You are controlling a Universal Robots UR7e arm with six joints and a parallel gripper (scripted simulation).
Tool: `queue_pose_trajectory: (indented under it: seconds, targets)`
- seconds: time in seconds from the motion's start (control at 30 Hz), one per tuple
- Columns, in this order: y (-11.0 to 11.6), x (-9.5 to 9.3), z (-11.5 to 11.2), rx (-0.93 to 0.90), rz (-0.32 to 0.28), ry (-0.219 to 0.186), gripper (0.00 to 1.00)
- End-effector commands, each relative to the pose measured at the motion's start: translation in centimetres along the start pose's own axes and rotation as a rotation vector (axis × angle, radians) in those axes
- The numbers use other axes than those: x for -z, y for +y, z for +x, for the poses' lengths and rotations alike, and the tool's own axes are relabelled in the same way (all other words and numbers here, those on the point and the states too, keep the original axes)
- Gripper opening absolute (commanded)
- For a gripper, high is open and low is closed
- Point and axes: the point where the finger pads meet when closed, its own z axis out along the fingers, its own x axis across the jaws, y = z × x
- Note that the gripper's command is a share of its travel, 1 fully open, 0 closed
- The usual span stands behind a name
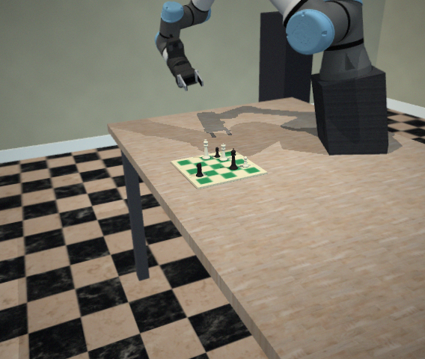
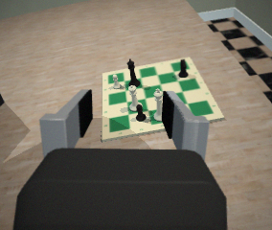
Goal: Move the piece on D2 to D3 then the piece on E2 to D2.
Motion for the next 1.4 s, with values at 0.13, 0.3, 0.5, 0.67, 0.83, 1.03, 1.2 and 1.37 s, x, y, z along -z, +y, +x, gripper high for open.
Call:
queue_pose_trajectory:
  seconds: [0.13, 0.3, 0.5, 0.67, 0.83, 1.03, 1.2, 1.37]
  targets:
    - [-0.3, -5.2, 0.3, 0.232, -0.170, -0.117, 1.00]
    - [-0.4, -7.4, 0.3, 0.345, -0.247, -0.175, 1.00]
    - [-0.7, -10.4, 0.3, 0.514, -0.357, -0.264, 1.00]
    - [-0.8, -11.8, 0.3, 0.604, -0.414, -0.312, 1.00]
    - [-1.0, -13.2, 0.2, 0.696, -0.472, -0.361, 1.00]
    - [-1.7, -15.8, 0.1, 0.881, -0.585, -0.458, 1.00]
    - [-2.3, -17.4, -0.1, 1.013, -0.666, -0.528, 1.00]
    - [-2.6, -17.8, -0.2, 1.055, -0.691, -0.550, 1.00]
